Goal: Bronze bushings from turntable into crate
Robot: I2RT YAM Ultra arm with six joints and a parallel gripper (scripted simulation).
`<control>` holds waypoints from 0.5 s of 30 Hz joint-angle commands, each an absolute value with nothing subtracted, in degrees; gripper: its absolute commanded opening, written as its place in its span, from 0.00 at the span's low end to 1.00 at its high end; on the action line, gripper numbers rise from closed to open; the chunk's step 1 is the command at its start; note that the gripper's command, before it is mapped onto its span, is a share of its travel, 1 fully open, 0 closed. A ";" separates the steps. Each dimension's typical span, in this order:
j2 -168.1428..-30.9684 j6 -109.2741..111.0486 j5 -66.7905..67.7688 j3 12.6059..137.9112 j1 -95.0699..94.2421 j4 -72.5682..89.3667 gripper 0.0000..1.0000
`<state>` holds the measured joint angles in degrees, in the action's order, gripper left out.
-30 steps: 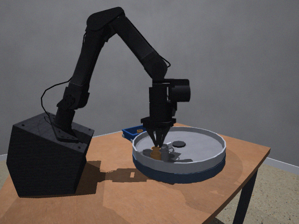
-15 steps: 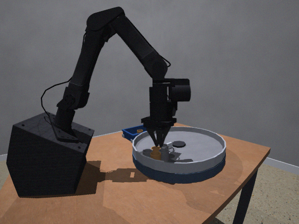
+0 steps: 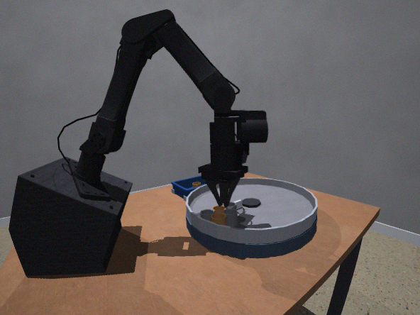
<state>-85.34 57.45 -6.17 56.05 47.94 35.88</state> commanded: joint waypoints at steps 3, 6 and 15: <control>-84.07 57.98 -6.99 58.02 48.68 36.20 0.15; -84.06 57.98 -6.99 58.02 48.68 36.20 0.15; -83.74 58.13 -7.04 57.85 48.61 35.91 0.15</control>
